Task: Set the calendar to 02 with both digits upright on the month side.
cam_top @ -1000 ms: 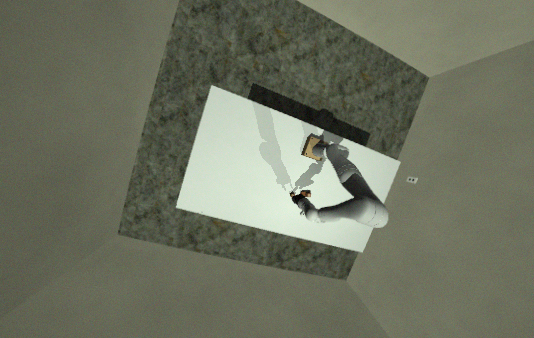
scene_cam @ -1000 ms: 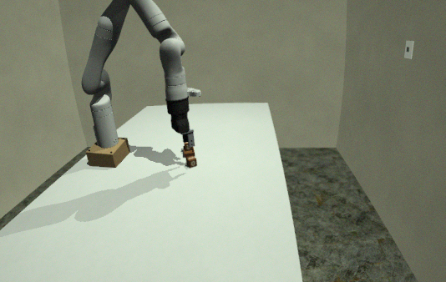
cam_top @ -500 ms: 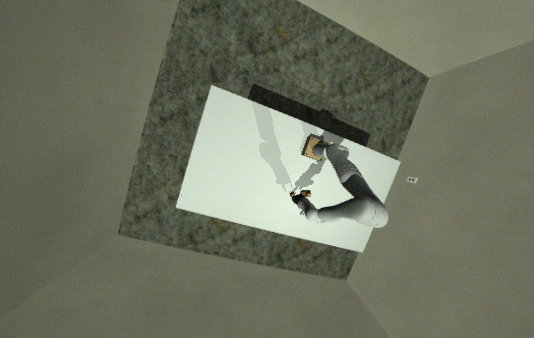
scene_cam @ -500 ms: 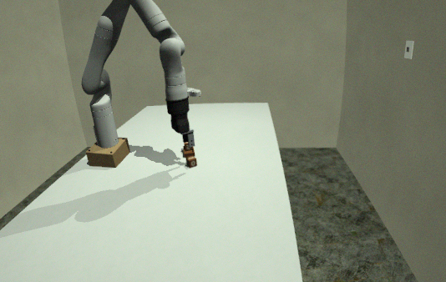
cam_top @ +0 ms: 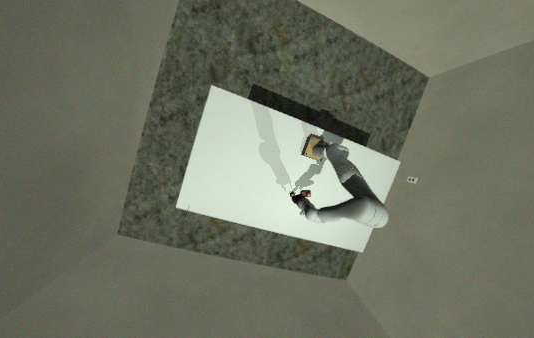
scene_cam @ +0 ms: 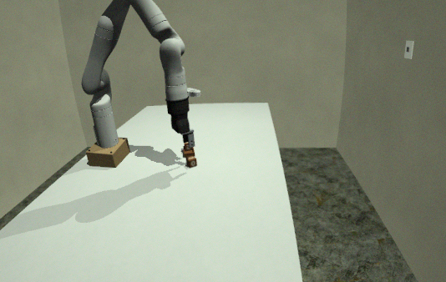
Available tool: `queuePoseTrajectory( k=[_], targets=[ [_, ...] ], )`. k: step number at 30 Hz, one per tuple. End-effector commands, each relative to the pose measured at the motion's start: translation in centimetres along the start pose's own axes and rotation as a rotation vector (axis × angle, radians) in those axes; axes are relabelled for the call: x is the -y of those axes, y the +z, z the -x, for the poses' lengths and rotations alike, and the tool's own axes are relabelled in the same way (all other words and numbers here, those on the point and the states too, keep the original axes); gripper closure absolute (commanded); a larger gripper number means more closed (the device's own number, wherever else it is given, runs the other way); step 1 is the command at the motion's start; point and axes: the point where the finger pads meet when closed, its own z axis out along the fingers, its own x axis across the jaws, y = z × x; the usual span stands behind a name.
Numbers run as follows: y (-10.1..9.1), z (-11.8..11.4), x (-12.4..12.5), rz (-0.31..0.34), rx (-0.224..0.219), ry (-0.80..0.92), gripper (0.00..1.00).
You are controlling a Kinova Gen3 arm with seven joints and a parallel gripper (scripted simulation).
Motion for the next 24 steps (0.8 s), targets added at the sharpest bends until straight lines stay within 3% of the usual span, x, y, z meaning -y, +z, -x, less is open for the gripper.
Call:
queuePoseTrajectory(
  k=[1, 24],
  targets=[
    [0.1, 0.0, 0.0, 0.000, 0.000, 0.000, 0.10],
    [2.3, 0.1, 0.1, 0.001, 0.001, 0.000, 0.10]
  ],
)
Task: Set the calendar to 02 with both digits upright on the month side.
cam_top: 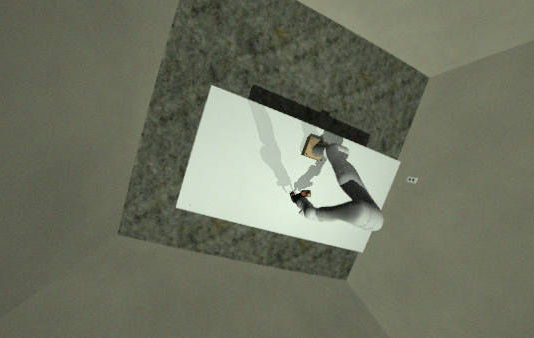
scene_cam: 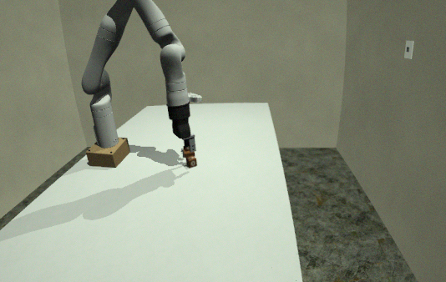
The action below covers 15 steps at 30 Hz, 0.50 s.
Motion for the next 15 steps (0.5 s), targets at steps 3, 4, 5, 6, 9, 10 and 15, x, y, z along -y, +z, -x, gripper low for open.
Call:
queuePoseTrajectory(
  k=[3, 4, 5, 6, 9, 10, 15],
  targets=[
    [0.9, 0.2, -0.1, 0.005, 0.004, -0.001, 0.10],
    [1.0, 0.2, -0.1, 0.005, 0.004, -0.001, 0.10],
    [1.2, 0.2, -0.1, 0.005, 0.004, -0.001, 0.10],
    [1.4, 0.2, -0.1, 0.005, 0.004, -0.001, 0.10],
    [1.8, 0.2, -0.1, 0.005, 0.004, -0.001, 0.10],
    [1.9, 0.2, -0.1, 0.005, 0.004, -0.001, 0.10],
    [2.3, 0.2, -0.1, 0.005, 0.004, -0.001, 0.10]
  ],
)
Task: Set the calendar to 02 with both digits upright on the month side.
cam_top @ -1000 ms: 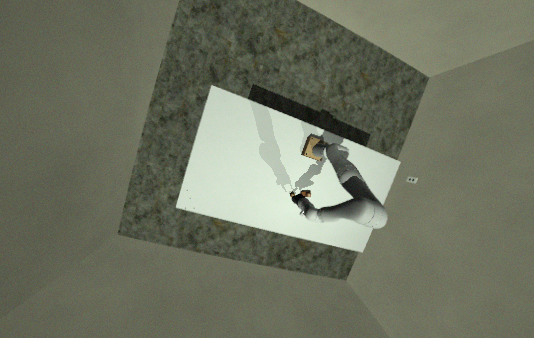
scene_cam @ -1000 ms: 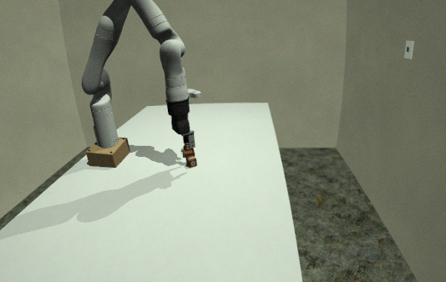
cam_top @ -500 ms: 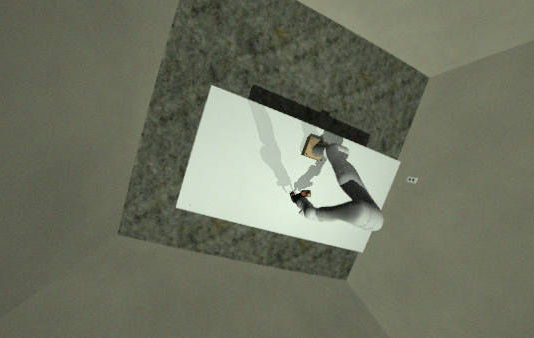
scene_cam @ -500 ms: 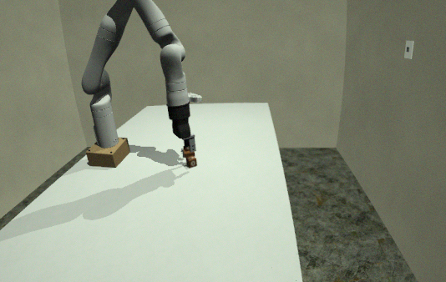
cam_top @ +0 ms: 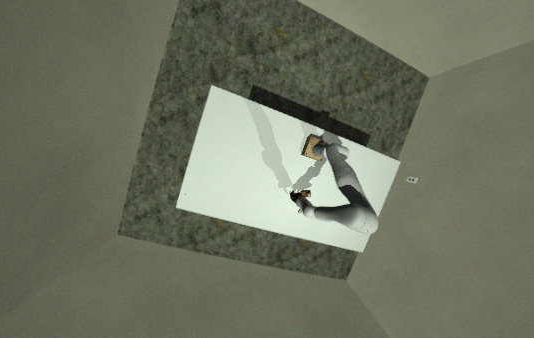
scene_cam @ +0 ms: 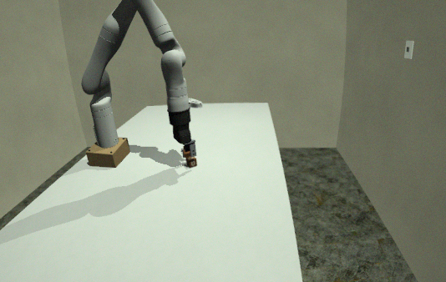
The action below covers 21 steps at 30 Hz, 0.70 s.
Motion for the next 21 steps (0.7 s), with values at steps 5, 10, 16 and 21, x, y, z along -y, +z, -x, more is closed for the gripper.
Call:
queuePoseTrajectory(
  k=[5, 10, 16, 21],
  targets=[
    [0.78, 0.11, -0.07, 0.003, 0.003, 0.000, 0.10],
    [1.05, 0.12, -0.06, 0.003, 0.003, 0.000, 0.10],
    [1.14, 0.13, -0.06, 0.003, 0.003, 0.000, 0.10],
    [1.15, 0.13, -0.05, 0.003, 0.003, 0.000, 0.10]
  ],
)
